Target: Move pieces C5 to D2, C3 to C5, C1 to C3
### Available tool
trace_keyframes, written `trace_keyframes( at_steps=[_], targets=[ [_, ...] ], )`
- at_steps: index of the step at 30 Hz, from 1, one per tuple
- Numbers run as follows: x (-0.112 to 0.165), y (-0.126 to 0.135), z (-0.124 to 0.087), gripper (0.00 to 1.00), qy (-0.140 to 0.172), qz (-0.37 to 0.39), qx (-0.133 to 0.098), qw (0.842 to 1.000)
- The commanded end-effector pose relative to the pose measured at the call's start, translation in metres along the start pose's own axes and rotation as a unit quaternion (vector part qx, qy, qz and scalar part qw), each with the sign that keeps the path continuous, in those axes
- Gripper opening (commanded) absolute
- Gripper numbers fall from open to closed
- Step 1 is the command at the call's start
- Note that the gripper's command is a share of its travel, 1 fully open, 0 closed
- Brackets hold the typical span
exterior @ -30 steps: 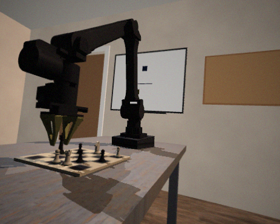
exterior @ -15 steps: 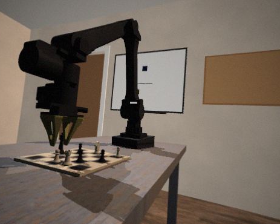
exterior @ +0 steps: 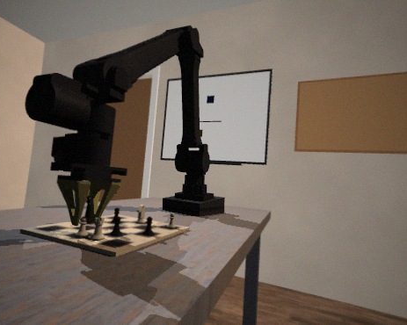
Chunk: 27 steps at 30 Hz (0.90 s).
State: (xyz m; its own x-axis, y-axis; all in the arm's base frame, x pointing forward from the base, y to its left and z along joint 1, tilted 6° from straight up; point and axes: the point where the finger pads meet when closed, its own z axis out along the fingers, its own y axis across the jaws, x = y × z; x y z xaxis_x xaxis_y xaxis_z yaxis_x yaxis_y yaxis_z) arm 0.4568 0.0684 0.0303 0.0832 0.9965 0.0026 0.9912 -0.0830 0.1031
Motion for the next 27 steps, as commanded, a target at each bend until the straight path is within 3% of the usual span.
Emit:
trace_keyframes(
  at_steps=[1, 27],
  targets=[
    [-0.0029, 0.0049, 0.0077, 0.32, -0.002, 0.011, -0.004, 1.0],
    [-0.0019, 0.0102, 0.0057, 0.32, 0.0, 0.011, -0.011, 1.0]
  ],
)
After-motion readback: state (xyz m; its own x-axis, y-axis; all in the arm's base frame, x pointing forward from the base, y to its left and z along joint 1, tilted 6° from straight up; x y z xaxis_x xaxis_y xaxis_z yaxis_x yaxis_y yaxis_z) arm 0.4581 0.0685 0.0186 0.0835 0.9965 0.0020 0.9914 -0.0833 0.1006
